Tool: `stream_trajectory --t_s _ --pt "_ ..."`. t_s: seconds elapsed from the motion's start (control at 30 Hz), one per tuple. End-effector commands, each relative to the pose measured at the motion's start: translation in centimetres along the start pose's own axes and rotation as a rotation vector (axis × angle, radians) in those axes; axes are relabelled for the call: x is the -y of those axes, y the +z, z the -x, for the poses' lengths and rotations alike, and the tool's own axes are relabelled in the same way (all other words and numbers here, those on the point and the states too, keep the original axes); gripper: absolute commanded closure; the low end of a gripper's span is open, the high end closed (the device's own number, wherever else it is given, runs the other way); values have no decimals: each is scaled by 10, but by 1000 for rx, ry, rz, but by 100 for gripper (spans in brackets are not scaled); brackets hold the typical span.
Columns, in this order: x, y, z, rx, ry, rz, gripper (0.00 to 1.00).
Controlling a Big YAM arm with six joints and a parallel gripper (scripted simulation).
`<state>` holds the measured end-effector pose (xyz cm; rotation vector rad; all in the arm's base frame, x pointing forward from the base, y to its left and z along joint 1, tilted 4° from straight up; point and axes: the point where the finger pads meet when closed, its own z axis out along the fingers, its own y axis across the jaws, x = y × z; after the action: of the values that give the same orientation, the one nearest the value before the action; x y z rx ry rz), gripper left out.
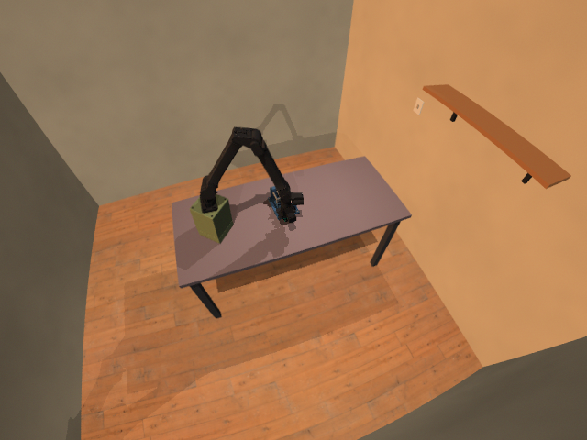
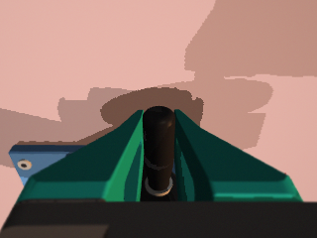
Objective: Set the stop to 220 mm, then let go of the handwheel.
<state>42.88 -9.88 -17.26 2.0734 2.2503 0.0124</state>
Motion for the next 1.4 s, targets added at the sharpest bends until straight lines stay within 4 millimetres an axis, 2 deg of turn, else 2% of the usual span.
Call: stream_trajectory --t_s 0.0,0.33,0.57,0.73,0.9,1.0,1.17,1.3,1.37 --pt "4 -18 9 9 1 7 94" --pt "6 -22 9 9 1 7 94" --pt "8 -35 9 9 1 7 94" --pt "8 -38 9 10 1 7 94" --pt "3 -41 10 12 2 14 94" --pt "-7 -49 11 17 5 28 94" --pt "-11 -59 7 16 6 28 94" --pt "-8 -59 9 15 11 24 94" --pt "-14 -61 9 17 11 32 94"
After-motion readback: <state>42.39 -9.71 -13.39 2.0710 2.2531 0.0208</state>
